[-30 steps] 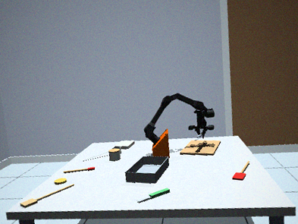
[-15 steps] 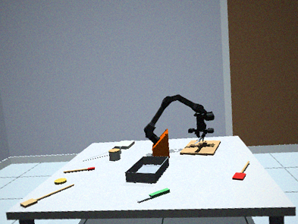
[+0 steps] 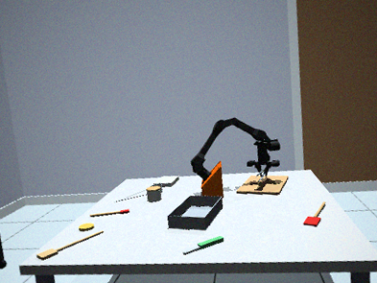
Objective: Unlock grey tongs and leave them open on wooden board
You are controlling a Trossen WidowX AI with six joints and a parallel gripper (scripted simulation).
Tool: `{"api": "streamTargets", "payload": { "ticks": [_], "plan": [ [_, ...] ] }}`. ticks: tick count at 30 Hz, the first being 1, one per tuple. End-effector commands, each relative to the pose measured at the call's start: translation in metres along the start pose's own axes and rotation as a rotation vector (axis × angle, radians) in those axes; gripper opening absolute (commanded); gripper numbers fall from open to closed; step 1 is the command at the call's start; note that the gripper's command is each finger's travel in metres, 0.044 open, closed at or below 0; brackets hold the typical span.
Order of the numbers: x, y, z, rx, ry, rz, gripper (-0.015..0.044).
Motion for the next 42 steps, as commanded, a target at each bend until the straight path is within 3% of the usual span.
{"api": "streamTargets", "payload": {
  "ticks": [1,10,17,28,35,42],
  "plan": [
    [0.0,0.0,0.0,0.0,0.0,0.0,0.0217],
    [0.0,0.0,0.0,0.0,0.0,0.0,0.044],
    [0.025,0.027,0.002,-0.001,-0.001,0.001,0.044],
    [0.147,0.111,-0.013,-0.002,-0.004,0.01,0.044],
    [0.148,0.114,-0.014,-0.002,-0.003,0.01,0.044],
    [0.145,0.159,-0.015,-0.002,0.005,0.0,0.044]
  ]
}}
Point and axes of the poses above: the point midway between the two fingers, 35 mm back from their tips, its own y axis back along the fingers, its own x axis across the jaws, z = x × y, the point moved 4 cm from there along y, back along the fingers, and after that the axes turned 6 degrees about -y, right-handed, at the moved point
